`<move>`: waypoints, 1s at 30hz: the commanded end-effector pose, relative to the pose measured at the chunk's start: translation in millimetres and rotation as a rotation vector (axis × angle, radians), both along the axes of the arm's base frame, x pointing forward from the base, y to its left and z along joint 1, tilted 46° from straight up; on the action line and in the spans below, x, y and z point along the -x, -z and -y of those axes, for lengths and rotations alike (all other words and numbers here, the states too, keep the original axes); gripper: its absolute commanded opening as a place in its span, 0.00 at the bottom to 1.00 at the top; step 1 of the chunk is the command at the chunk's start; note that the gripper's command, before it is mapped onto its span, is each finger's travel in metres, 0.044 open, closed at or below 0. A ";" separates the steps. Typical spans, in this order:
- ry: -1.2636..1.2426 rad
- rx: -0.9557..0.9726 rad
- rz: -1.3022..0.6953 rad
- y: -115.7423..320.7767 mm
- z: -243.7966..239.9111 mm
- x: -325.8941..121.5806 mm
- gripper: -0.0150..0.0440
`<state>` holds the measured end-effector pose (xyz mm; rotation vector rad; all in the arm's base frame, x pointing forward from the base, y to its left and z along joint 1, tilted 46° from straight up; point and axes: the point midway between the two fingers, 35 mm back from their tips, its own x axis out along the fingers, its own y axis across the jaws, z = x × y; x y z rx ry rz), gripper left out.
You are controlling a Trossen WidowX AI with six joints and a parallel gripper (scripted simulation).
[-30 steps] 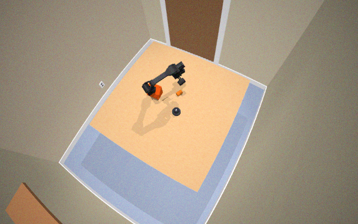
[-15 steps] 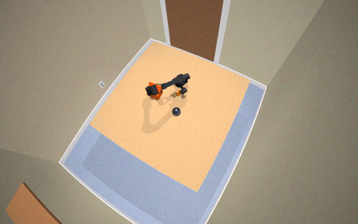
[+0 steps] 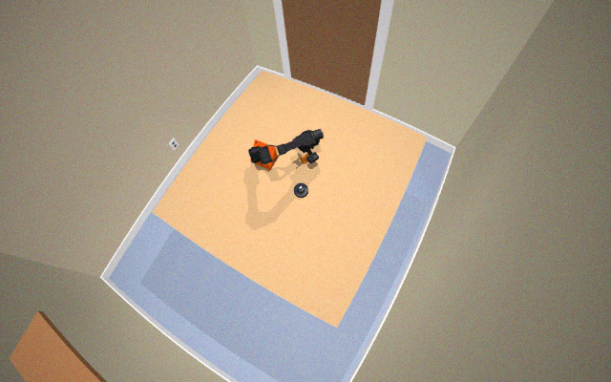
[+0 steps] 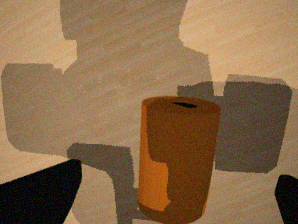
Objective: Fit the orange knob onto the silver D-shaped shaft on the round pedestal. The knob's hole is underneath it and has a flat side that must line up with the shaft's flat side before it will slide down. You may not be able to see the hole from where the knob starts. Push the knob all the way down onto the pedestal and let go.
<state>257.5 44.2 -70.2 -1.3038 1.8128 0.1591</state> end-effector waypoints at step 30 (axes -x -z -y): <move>-0.003 0.008 -0.006 24.8 28.7 5.2 0.66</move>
